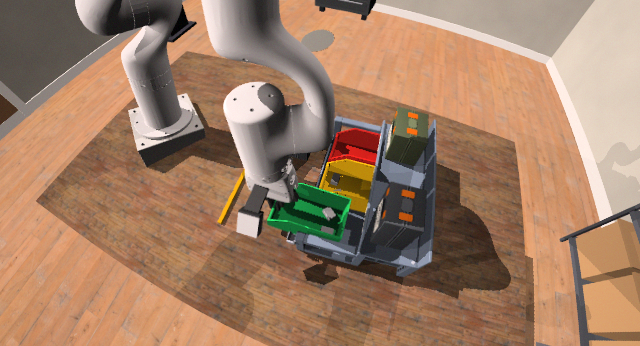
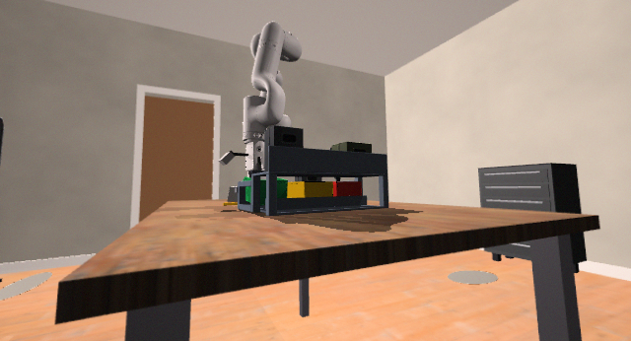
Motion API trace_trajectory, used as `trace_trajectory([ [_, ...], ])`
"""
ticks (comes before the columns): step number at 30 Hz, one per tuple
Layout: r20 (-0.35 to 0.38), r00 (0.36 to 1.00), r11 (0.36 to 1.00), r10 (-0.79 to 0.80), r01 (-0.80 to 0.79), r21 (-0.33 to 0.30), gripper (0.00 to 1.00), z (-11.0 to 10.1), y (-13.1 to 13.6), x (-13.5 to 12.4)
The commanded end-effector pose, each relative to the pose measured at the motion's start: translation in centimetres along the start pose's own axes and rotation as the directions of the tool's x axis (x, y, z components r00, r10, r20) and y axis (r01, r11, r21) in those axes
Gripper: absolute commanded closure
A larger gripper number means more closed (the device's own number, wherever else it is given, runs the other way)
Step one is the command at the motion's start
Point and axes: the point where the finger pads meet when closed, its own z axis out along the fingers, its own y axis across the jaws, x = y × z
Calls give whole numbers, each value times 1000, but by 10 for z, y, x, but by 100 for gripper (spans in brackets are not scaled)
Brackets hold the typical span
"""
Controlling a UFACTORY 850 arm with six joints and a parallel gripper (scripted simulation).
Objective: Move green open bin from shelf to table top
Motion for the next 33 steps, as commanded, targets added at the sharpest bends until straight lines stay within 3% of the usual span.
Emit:
trace_trajectory([
  [1,1,1000,1000,-2,2,8,100,-1,0,0],
  [9,1,1000,1000,-2,2,8,100,-1,0,0],
  [14,1,1000,1000,-2,2,8,100,-1,30,0],
  [26,1,1000,1000,-2,2,8,100,-1,30,0],
  [31,1,1000,1000,-2,2,8,100,0,75,1],
  [33,1,1000,1000,-2,2,8,100,0,75,1],
])
